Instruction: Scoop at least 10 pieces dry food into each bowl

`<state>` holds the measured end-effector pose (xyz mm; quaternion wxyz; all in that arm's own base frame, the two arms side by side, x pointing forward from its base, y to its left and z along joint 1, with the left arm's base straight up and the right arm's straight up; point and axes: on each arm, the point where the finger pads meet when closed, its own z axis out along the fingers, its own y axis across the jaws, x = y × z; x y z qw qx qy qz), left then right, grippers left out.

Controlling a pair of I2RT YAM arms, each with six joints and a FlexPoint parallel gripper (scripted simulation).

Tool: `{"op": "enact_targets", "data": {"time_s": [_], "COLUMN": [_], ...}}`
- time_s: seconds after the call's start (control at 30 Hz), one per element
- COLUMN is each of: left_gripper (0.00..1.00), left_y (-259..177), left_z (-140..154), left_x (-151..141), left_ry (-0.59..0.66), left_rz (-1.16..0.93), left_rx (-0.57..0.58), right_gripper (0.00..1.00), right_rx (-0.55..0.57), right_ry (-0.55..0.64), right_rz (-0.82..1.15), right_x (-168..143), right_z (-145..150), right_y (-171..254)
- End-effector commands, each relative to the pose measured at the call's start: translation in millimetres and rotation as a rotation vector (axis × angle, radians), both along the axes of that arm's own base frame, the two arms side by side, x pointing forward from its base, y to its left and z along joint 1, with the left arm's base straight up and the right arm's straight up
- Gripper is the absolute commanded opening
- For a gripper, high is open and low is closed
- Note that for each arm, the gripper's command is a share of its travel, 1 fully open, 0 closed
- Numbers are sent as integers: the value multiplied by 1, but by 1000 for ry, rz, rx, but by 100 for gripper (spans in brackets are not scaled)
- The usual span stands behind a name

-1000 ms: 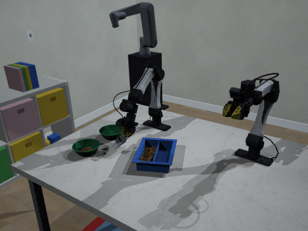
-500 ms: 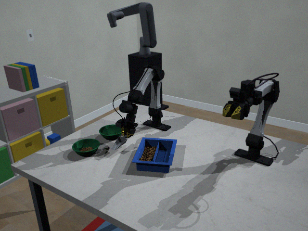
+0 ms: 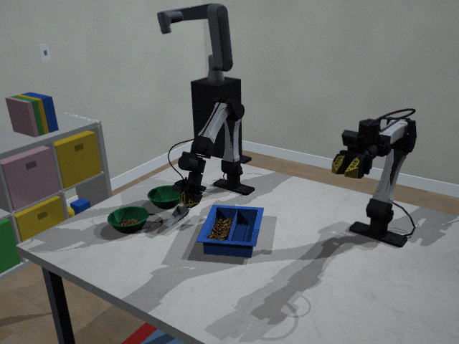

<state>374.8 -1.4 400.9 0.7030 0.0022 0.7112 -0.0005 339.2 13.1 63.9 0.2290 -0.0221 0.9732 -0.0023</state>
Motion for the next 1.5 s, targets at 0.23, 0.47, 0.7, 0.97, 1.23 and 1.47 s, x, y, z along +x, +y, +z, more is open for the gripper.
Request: {"op": "enact_targets", "data": {"time_s": [0.23, 0.47, 0.7, 0.97, 1.23, 1.47], "left_gripper": [28, 28, 28, 28, 28, 28], "left_y": [0, 0, 0, 0, 0, 0], "left_z": [-8, -8, -8, -8, -8, -8], "left_x": [1, 1, 1, 1, 1, 1], "left_ry": [22, 22, 22, 22, 22, 22], "left_rz": [-1, -1, -1, -1, -1, -1], "left_rx": [-6, -6, -6, -6, -6, -6], "right_gripper": [0, 0, 0, 0, 0, 35], "right_rx": [-5, -7, -7, -5, -6, -7], "right_ry": [-25, -20, -25, -32, -38, -81], "right_rz": [-25, -23, -16, -15, -12, -11], "right_x": [6, 5, 6, 9, 9, 18], "right_z": [-12, -19, -24, -24, -31, -15], "right_y": [-5, -4, -2, -1, 0, -2]}}
